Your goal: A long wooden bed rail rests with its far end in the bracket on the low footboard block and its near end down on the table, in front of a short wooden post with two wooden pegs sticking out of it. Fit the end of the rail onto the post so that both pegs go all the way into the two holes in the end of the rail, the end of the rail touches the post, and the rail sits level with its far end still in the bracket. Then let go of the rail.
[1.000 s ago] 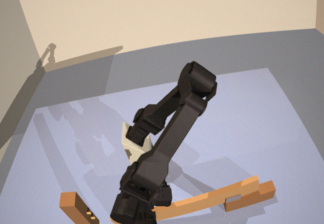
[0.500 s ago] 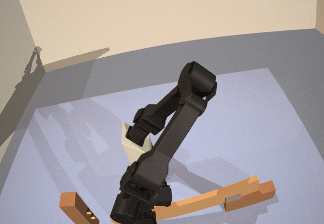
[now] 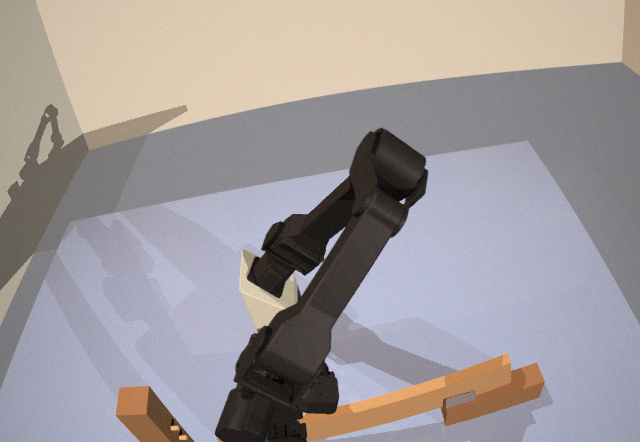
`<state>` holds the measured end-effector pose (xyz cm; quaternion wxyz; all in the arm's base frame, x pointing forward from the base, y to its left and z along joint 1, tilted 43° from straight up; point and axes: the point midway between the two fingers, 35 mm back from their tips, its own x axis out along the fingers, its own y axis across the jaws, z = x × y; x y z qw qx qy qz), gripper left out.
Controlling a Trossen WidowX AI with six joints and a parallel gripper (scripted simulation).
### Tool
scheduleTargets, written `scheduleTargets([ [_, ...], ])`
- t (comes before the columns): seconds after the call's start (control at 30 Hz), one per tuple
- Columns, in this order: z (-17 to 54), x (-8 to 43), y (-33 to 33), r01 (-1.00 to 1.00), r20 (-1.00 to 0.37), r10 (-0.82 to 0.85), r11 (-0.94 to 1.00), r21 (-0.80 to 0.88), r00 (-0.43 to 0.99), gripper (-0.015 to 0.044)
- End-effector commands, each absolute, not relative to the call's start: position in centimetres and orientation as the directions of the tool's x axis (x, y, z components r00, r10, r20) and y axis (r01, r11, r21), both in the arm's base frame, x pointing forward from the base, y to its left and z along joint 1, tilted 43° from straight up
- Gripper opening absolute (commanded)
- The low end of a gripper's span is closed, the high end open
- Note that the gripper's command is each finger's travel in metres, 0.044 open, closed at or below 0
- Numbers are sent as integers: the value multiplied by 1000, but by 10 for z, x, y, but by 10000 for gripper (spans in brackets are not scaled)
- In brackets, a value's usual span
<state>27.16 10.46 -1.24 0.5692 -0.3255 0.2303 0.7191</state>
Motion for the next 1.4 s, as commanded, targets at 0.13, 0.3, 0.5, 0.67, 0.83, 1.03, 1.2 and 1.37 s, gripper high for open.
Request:
scheduleTargets([
  [0.13,-7,276,100,-969,-728,673,-242,-50,-131,0],
  [0.3,-5,277,99,-969,-728,673,-242,-50,-131,0],
  [0.5,-3,278,97,-969,-728,673,-242,-50,-131,0],
  [0.67,-1,279,95,-969,-728,672,-242,-50,-131,0],
  [0.83,0,280,94,-969,-729,672,-242,-50,-131,0],
  [1.03,3,280,92,-969,-729,672,-242,-50,-131,0],
  [1.2,4,281,90,-969,-729,672,-242,-50,-131,0],
  [1.37,6,281,88,-969,-729,672,-242,-50,-131,0],
])
